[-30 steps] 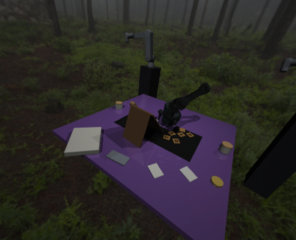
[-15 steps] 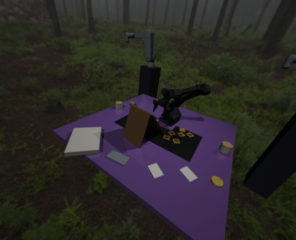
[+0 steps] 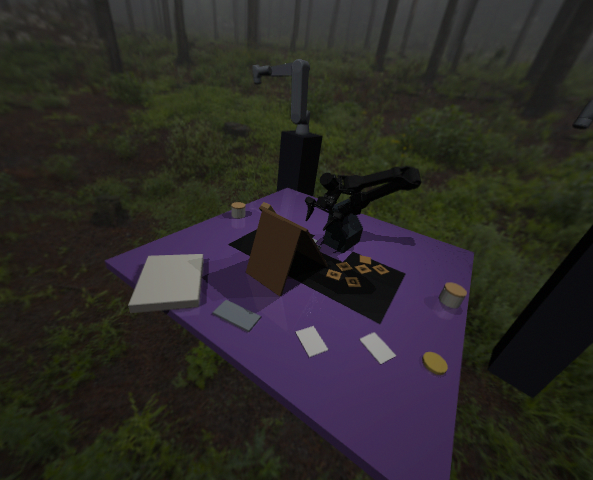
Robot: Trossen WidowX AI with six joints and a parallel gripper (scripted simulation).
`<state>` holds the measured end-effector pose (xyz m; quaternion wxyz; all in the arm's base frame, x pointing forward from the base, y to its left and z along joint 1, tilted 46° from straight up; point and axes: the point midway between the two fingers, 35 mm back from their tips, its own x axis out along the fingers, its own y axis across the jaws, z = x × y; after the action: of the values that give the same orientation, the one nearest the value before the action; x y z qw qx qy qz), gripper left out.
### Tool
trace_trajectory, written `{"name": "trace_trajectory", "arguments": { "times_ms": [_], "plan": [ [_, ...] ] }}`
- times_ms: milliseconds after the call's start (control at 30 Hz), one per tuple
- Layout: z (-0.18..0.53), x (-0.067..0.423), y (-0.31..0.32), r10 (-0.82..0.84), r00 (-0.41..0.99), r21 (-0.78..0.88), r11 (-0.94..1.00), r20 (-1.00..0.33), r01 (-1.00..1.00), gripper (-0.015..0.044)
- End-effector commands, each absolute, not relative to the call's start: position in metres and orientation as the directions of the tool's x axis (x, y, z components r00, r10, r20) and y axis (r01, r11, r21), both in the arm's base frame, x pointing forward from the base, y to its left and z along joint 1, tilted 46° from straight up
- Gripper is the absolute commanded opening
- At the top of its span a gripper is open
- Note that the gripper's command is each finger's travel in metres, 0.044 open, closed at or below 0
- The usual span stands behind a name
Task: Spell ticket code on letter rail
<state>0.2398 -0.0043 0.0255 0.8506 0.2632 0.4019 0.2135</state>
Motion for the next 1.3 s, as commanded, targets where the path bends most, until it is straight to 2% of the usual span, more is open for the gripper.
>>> {"name": "trace_trajectory", "arguments": {
  "times_ms": [0, 200, 367, 533, 700, 1267],
  "plan": [
    [0.036, 0.248, -0.018, 0.596, 0.571, 0.510, 0.796, -0.565, -0.326, 0.0440],
    [0.058, 0.257, -0.043, 0.636, 0.547, 0.262, 0.749, -0.545, -0.609, 0.0440],
    [0.080, 0.262, -0.064, 0.667, 0.542, 0.016, 0.638, -0.511, -0.770, 0.0440],
    [0.106, 0.265, -0.086, 0.693, 0.551, -0.252, 0.493, -0.465, -0.833, 0.0440],
    [0.124, 0.266, -0.100, 0.706, 0.563, -0.429, 0.389, -0.429, -0.815, 0.0440],
    [0.126, 0.266, -0.101, 0.707, 0.564, -0.440, 0.383, -0.427, -0.813, 0.0440]
  ]
}}
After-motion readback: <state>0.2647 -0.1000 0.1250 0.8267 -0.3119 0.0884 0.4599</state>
